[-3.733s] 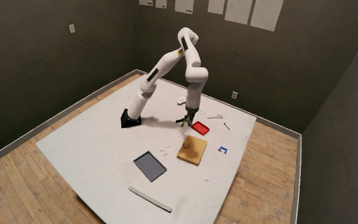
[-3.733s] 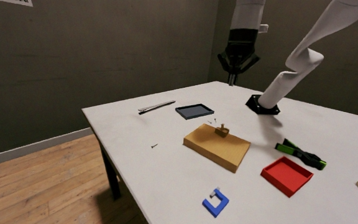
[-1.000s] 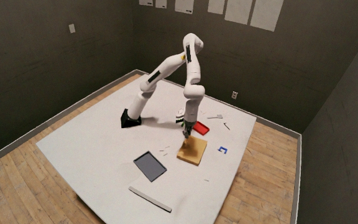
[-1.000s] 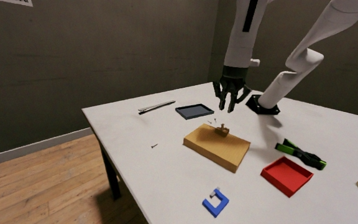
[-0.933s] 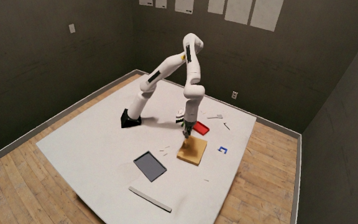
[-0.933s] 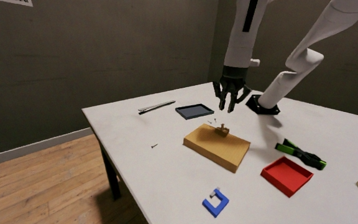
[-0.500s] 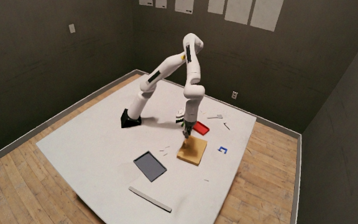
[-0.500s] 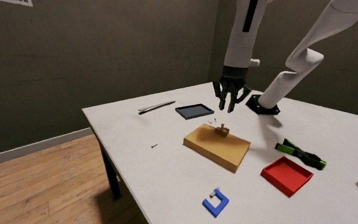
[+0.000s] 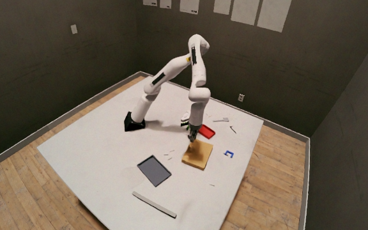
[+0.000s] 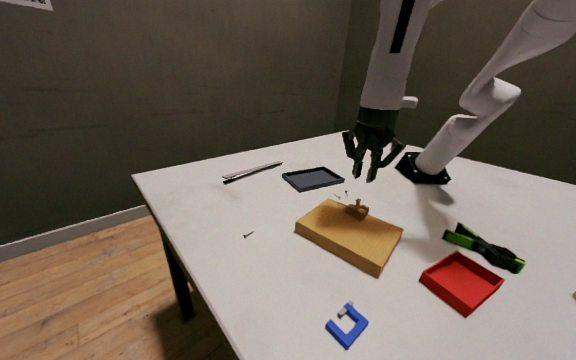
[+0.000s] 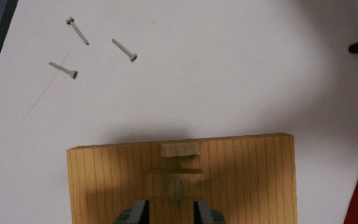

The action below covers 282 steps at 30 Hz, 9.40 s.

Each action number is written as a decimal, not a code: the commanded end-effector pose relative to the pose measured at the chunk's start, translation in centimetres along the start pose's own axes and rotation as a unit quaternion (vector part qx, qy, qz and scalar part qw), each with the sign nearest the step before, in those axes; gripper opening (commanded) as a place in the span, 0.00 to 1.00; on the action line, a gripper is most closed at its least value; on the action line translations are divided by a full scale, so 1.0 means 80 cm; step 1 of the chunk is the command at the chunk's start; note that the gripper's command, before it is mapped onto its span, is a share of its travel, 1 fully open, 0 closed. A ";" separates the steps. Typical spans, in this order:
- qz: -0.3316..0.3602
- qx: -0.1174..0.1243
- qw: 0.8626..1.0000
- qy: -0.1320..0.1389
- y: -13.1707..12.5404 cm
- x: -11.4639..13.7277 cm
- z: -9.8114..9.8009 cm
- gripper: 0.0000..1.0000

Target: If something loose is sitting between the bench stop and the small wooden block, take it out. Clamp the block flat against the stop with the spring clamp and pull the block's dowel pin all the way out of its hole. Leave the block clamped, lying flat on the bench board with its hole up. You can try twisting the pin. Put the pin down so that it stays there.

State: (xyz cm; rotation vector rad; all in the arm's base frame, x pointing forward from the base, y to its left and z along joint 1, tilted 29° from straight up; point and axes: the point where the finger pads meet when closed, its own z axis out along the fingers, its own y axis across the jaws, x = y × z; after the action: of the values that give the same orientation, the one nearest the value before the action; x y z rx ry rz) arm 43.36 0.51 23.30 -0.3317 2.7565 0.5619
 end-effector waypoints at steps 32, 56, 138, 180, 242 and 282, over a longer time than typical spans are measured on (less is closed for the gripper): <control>-0.001 0.000 1.000 0.000 0.000 0.000 0.042 0.34; -0.001 0.000 1.000 -0.001 0.000 -0.001 0.048 0.34; -0.001 0.000 1.000 -0.001 0.002 0.000 0.048 0.34; -0.002 0.000 1.000 -0.002 0.003 -0.002 0.048 0.34; -0.003 0.001 1.000 -0.003 0.002 -0.004 0.048 0.34; -0.001 -0.001 1.000 0.000 0.003 -0.001 0.085 0.34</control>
State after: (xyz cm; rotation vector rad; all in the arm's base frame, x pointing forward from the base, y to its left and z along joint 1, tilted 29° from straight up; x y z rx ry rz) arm 45.11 3.43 17.99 -0.3338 2.7516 0.5652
